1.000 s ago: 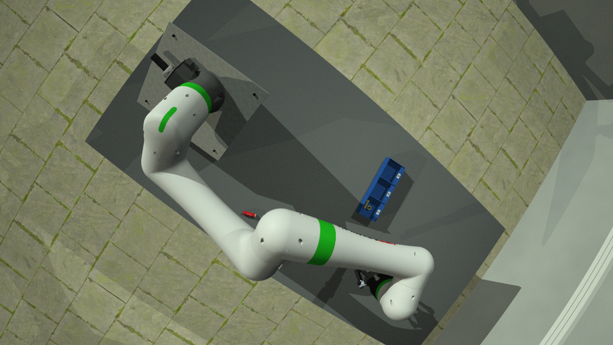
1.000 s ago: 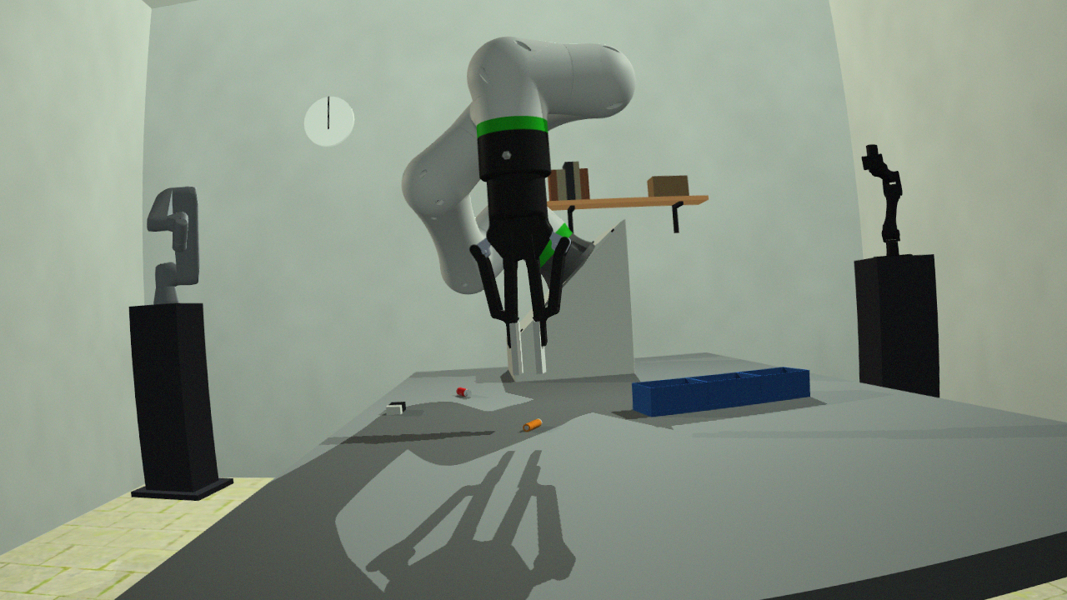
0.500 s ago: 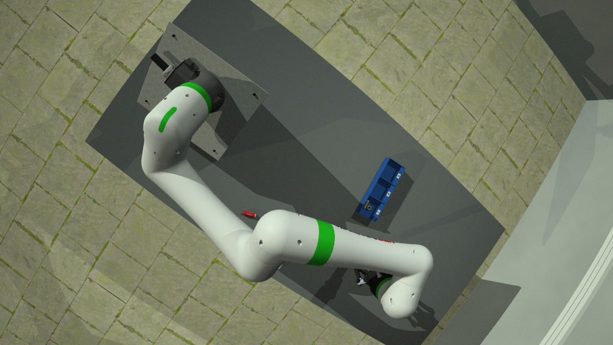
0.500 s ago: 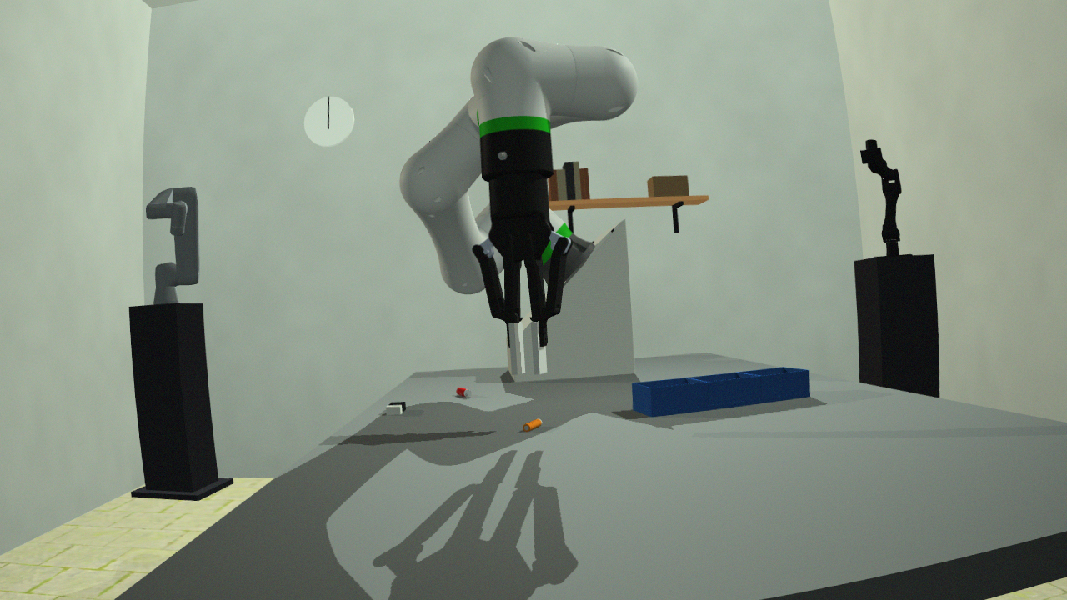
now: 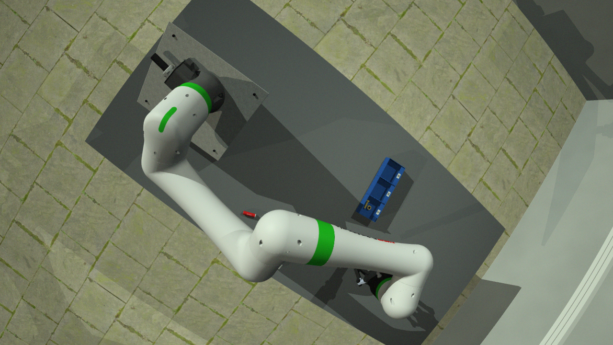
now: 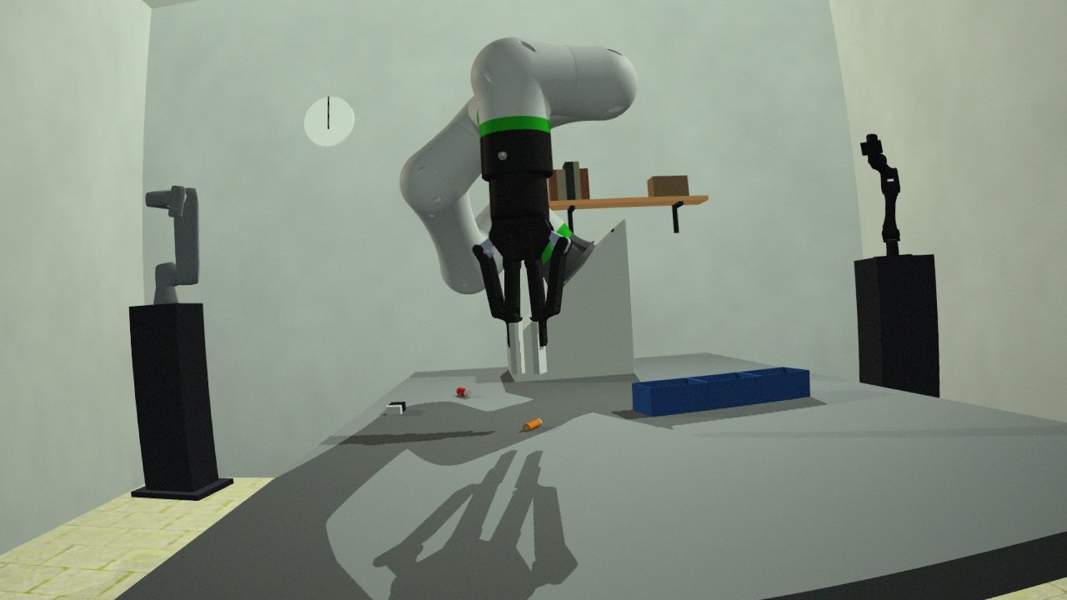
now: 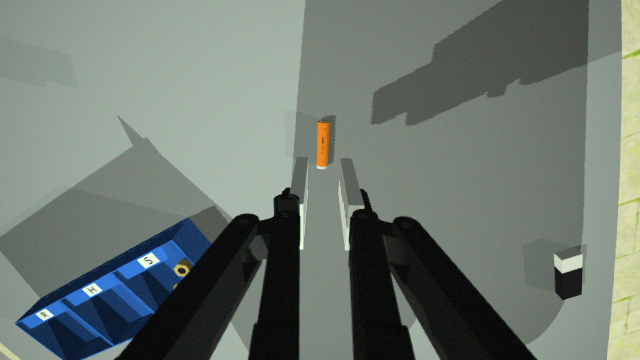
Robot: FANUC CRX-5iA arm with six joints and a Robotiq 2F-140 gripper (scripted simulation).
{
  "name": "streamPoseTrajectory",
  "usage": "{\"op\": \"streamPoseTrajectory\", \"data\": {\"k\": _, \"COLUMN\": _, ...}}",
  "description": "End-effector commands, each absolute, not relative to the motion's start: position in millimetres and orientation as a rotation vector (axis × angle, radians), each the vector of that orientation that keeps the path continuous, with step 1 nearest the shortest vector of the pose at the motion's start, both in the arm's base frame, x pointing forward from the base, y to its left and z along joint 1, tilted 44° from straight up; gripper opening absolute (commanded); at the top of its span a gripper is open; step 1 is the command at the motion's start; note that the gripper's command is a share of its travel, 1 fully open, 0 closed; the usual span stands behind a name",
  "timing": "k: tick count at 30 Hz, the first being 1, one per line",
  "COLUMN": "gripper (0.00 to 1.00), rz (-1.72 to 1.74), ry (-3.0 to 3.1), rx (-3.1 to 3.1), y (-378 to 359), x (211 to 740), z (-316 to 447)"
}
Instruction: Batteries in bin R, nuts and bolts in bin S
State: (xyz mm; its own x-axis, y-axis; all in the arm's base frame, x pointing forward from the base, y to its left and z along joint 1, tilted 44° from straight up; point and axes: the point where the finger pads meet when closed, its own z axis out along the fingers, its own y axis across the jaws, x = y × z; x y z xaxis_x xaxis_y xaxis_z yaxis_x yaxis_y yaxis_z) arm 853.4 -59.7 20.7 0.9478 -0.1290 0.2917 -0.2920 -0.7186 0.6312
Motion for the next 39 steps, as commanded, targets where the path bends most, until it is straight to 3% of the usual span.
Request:
{"op": "streamPoseTrajectory", "data": {"k": 1, "gripper": 0.23, "rz": 0.295, "ry": -0.295, "rx": 2.375, "y": -59.4, "x": 853.5, "z": 20.9}}
{"op": "streamPoseTrajectory", "data": {"k": 39, "gripper": 0.23, "rz": 0.295, "ry": -0.295, "rx": 2.375, "y": -107.4, "x": 862.6, "z": -29.5}}
